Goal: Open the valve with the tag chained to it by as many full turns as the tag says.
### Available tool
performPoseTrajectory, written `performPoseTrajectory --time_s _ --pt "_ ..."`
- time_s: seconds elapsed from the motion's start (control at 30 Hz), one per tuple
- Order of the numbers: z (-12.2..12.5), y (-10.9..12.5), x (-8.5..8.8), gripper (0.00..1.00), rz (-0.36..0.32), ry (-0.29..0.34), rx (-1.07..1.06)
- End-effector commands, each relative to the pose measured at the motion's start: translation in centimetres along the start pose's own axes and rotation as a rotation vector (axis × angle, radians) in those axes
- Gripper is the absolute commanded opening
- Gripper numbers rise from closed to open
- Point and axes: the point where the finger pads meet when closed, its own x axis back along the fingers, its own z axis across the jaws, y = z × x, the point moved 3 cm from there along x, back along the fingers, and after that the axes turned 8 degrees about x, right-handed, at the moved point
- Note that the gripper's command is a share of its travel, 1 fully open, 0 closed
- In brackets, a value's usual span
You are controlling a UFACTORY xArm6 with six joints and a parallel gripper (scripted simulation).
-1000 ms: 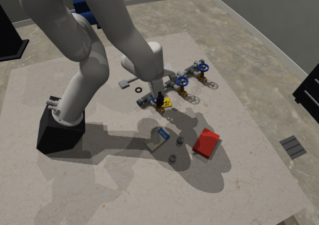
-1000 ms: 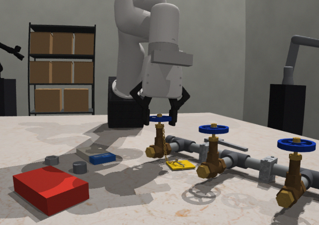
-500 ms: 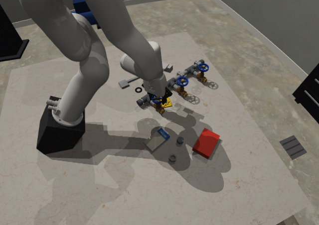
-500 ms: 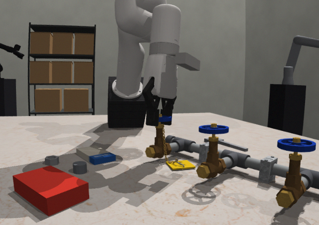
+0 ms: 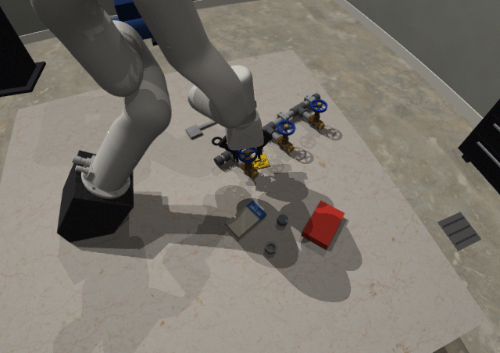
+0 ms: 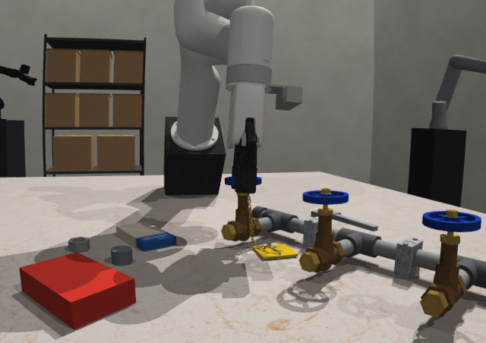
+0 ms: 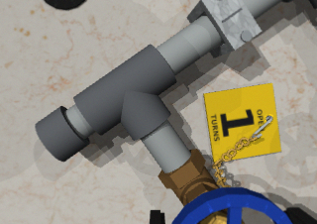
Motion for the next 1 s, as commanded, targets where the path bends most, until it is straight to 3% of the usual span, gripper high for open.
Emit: performPoseTrajectory --time_s 0.0,0.53,0.57,0.97 --pt "0.22 0.25 0.04 0.0 0.08 -0.04 0.096" --pt "0.22 0.25 0.04 0.0 0.08 -0.039 0.121" --pt "0.22 0.25 0.04 1.0 0.08 -0.039 0.121" --pt "0.22 0.25 0.04 1.0 0.08 -0.039 0.121"
